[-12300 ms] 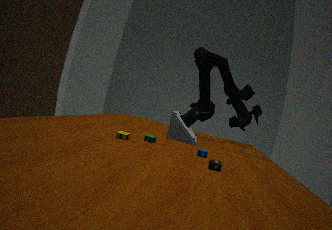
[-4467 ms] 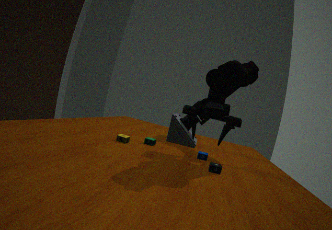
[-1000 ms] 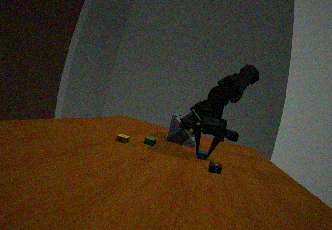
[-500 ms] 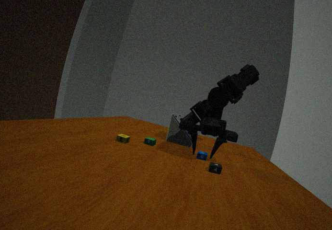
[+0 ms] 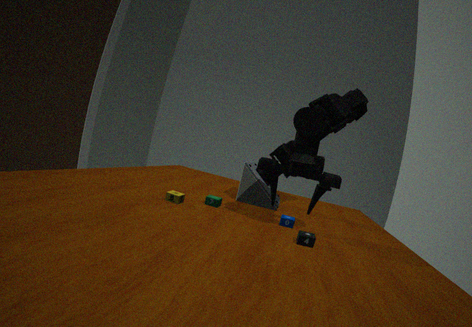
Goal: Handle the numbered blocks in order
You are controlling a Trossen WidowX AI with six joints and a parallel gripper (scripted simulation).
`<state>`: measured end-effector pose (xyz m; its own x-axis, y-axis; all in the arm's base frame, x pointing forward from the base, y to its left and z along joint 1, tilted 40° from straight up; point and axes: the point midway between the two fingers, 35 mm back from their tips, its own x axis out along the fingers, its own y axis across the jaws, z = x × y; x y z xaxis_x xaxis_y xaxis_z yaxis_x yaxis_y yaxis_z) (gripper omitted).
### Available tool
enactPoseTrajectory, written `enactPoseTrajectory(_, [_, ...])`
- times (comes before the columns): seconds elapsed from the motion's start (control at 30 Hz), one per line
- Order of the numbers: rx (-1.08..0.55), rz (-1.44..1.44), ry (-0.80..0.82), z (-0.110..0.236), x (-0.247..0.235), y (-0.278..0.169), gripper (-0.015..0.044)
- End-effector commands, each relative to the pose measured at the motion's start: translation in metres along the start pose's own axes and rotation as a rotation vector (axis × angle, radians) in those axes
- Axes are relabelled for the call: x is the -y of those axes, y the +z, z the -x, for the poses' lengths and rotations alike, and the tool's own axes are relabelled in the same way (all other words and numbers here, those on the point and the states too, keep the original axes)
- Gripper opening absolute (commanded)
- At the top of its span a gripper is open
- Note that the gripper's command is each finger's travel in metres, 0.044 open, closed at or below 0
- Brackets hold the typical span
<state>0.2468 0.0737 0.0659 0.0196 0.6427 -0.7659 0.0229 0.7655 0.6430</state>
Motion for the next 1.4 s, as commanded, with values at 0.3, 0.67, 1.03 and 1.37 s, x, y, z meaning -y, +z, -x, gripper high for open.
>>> enactPoseTrajectory(0.3, [-0.001,0.005,-0.003,0.087,0.0,0.001,0.0137])
enactPoseTrajectory(0.67, [-0.001,0.005,-0.003,0.087,0.0,0.001,0.012])
enactPoseTrajectory(1.03, [0.004,0.01,-0.002,0.089,-0.04,0.086,0.012])
enactPoseTrajectory(1.37, [0.005,0.01,-0.002,0.078,-0.043,0.093,0.0173])
